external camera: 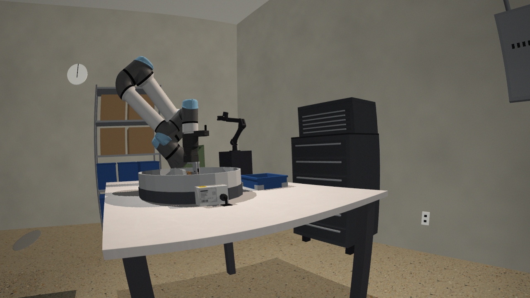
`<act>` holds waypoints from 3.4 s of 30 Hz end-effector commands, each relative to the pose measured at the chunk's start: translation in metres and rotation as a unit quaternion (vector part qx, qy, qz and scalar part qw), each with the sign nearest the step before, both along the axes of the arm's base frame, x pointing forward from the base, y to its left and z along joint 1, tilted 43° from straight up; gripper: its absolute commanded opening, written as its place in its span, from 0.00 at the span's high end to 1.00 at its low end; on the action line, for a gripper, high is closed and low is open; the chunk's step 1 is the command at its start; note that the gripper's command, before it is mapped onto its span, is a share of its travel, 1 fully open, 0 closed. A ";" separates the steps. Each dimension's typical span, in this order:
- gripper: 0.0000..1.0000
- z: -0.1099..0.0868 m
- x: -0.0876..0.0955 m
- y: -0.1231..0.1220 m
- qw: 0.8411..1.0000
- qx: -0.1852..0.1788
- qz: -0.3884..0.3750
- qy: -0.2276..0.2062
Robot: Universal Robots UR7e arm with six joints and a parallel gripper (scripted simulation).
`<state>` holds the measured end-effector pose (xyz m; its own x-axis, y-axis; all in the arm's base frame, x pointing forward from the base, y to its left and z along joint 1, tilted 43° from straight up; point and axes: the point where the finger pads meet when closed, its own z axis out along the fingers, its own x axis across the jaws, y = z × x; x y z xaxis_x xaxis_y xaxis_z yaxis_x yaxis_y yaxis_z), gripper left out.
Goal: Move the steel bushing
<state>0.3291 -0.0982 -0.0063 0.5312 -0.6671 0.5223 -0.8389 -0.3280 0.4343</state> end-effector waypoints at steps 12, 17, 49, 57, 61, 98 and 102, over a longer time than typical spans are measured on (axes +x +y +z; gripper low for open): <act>1.00 0.000 0.000 0.000 1.000 0.000 0.000 0.000; 1.00 0.000 0.000 0.000 1.000 0.000 0.000 0.000; 1.00 -0.001 -0.001 0.002 1.000 0.000 0.000 0.000; 1.00 0.004 0.000 0.007 1.000 0.000 0.000 0.000; 1.00 0.004 0.000 0.007 1.000 0.000 0.000 0.000; 1.00 0.015 0.001 0.017 1.000 0.000 0.000 -0.001; 1.00 0.015 0.001 0.017 1.000 0.000 0.000 -0.001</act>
<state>0.3301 -0.0816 0.0082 0.5313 -0.6669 0.5225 -0.8389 -0.3283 0.4341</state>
